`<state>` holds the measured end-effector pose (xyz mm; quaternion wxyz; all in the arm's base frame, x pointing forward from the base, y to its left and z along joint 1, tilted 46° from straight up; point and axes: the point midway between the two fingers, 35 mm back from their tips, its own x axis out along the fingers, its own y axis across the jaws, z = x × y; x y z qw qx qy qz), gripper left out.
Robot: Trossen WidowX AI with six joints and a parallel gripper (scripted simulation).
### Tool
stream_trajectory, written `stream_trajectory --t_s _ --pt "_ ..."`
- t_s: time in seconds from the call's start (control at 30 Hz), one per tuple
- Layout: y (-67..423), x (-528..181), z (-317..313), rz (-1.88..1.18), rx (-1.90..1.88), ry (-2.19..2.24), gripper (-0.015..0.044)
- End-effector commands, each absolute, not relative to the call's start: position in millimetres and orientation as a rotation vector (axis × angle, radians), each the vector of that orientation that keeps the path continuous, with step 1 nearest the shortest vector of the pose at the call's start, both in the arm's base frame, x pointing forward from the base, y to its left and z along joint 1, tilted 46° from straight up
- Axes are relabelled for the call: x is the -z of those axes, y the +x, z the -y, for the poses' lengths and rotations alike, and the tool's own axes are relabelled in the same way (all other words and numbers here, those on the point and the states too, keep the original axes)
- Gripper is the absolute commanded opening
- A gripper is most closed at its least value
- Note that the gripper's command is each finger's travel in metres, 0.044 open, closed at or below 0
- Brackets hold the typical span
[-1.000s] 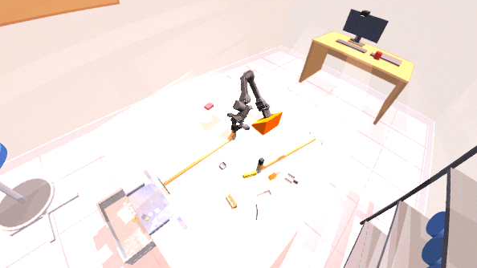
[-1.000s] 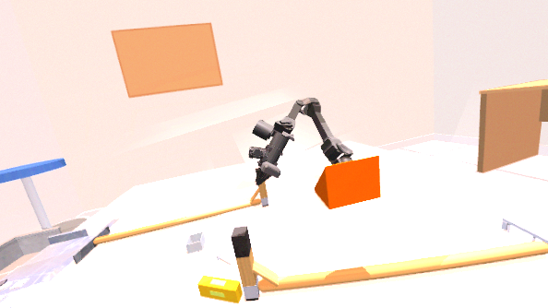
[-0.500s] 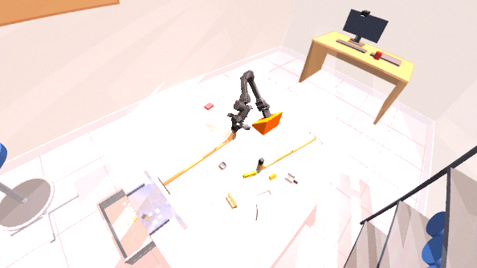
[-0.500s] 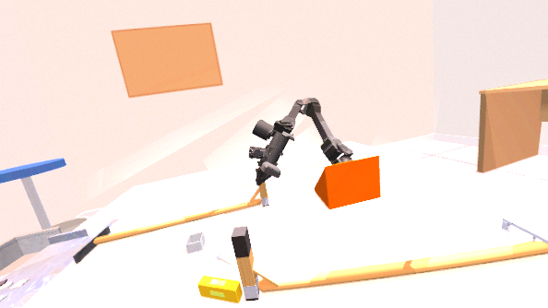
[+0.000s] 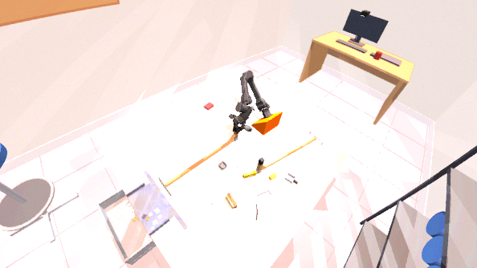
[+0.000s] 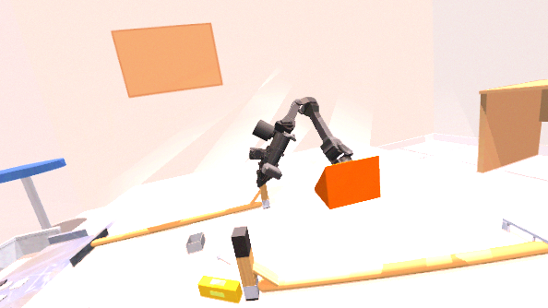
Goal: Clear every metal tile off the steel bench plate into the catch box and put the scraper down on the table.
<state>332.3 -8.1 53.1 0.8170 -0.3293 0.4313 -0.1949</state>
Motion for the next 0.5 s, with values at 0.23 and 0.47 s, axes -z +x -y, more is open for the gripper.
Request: stream_trajectory --t_s 0.23,0.47 --pt "332 -43 -6 -0.919 0.404 -0.699 0.0000" --pt "332 -37 -13 -0.920 0.403 -0.698 0.0000"
